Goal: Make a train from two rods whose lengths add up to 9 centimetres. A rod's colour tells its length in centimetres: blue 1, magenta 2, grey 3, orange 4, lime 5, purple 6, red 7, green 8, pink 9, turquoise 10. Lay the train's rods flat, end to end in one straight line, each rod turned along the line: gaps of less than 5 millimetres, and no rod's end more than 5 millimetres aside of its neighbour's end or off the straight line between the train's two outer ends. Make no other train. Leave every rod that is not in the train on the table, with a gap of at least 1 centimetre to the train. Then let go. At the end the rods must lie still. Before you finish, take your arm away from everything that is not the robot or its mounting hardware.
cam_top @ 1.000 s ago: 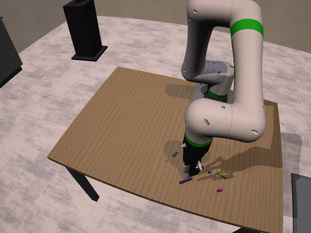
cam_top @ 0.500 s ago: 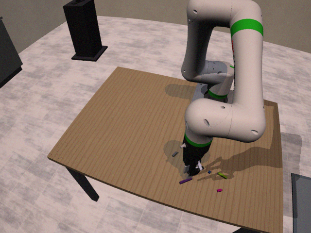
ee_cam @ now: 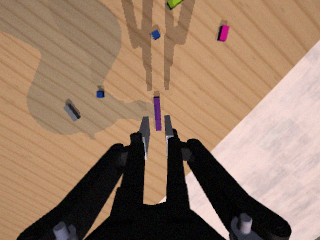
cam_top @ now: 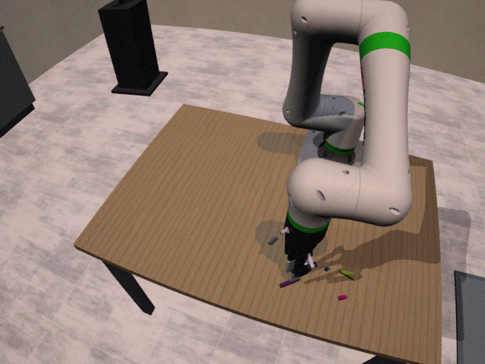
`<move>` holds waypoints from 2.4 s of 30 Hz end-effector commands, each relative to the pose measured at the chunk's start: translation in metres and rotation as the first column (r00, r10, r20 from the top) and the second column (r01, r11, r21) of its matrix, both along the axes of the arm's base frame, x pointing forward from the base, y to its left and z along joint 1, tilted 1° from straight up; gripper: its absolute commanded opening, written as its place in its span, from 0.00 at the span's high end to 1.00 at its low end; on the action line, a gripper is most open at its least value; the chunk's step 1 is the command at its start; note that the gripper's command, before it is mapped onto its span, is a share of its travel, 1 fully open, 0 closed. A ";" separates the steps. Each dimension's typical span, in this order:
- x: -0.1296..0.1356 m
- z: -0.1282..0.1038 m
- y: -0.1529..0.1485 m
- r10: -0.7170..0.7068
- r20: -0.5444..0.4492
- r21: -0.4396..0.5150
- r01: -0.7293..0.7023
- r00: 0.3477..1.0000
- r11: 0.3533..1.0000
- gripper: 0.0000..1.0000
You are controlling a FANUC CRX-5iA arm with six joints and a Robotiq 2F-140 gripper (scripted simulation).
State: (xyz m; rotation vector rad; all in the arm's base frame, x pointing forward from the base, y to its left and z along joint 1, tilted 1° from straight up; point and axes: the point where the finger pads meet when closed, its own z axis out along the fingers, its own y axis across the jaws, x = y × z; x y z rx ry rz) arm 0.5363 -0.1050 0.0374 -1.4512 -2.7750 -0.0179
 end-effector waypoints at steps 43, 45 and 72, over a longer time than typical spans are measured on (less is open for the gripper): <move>0.001 -0.040 0.000 0.000 0.000 0.000 0.000 1.000 1.000 0.85; 0.001 -0.040 0.000 0.000 0.000 0.000 0.000 1.000 1.000 0.85; 0.001 -0.040 0.000 0.000 0.000 0.000 0.000 1.000 1.000 0.85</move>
